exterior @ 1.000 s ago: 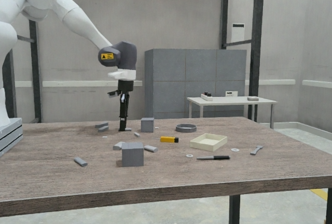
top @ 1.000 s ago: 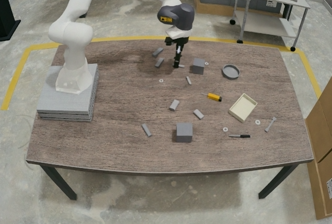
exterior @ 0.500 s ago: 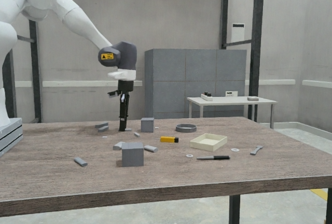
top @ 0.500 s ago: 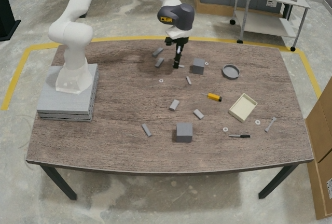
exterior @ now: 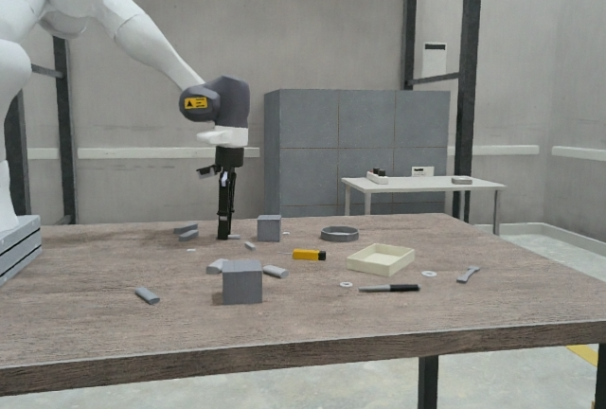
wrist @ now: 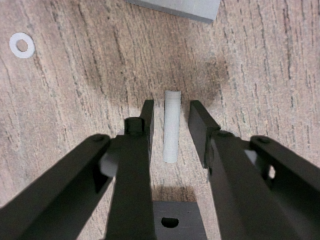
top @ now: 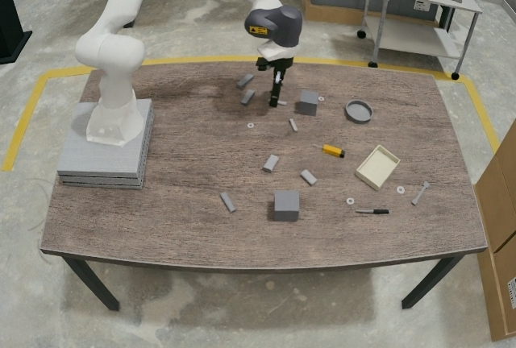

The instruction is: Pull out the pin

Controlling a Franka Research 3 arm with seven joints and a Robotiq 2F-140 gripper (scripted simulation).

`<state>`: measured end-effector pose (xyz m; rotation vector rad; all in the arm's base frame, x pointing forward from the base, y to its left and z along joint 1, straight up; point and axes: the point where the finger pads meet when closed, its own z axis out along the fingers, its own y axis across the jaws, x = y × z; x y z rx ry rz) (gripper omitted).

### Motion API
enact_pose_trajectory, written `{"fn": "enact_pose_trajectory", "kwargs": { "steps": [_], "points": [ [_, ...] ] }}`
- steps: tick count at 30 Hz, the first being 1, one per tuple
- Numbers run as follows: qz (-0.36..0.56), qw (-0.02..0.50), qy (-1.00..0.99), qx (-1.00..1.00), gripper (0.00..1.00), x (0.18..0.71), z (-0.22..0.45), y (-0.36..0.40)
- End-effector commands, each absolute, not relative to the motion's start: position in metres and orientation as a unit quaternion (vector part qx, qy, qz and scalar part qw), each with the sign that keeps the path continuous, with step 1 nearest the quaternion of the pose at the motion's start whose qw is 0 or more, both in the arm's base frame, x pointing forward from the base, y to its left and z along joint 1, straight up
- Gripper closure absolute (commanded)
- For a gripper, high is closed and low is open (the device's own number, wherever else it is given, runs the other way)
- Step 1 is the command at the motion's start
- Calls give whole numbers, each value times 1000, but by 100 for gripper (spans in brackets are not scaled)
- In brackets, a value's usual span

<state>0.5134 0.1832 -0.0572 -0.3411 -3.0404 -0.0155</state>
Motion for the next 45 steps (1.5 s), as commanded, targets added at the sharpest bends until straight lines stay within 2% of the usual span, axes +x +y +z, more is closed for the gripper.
{"fn": "enact_pose_trajectory", "kwargs": {
  "steps": [1, 45],
  "points": [
    [-5, 40, -993, -110, 71, 514, -54, 183],
    [-6, 46, -992, -116, 71, 509, 9, 185]
  ]
}}
